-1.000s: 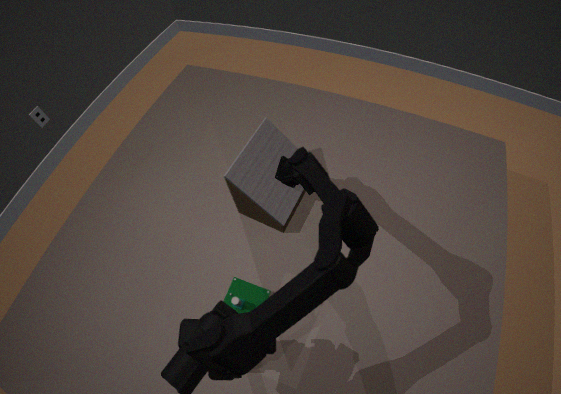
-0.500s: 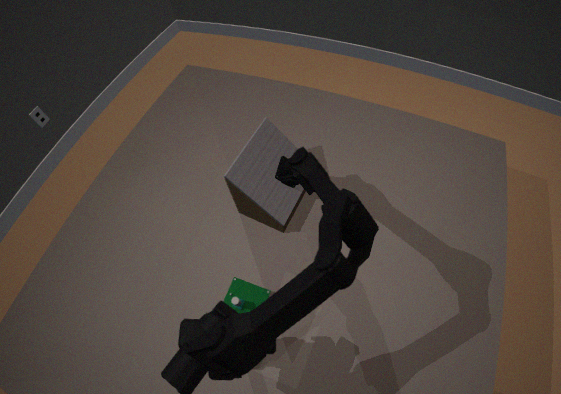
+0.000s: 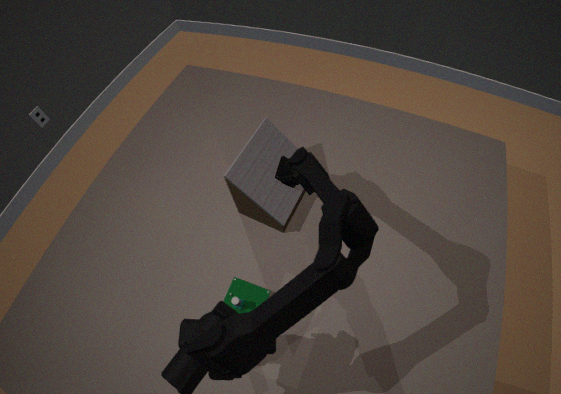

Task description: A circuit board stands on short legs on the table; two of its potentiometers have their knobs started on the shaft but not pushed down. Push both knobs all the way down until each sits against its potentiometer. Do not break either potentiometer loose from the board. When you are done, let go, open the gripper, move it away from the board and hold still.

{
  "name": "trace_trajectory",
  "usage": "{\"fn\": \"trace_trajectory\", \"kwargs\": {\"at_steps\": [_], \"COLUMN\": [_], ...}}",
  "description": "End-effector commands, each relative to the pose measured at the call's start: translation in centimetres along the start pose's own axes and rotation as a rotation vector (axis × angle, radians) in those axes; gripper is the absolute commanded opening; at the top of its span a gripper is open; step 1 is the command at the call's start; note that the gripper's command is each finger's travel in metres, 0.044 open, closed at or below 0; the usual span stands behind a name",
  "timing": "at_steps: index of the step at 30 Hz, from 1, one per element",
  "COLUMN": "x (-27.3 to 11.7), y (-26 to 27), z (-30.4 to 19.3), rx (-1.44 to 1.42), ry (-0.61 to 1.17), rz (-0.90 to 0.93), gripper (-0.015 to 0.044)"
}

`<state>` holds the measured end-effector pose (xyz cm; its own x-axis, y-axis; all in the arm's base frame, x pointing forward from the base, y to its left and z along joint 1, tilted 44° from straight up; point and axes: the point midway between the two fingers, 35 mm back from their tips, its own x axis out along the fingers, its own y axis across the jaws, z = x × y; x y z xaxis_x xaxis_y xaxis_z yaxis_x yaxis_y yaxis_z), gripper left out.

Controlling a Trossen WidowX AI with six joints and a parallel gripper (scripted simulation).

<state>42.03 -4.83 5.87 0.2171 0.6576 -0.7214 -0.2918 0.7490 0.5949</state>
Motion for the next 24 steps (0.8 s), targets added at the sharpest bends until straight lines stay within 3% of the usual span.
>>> {"fn": "trace_trajectory", "kwargs": {"at_steps": [1,24], "x": [2.4,0.4], "y": [0.3,0.2], "z": [0.3,0.4], "rx": [-0.026,-0.026], "ry": [0.023,0.024], "rz": [0.023,0.021], "gripper": [0.0000,0.0000]}}
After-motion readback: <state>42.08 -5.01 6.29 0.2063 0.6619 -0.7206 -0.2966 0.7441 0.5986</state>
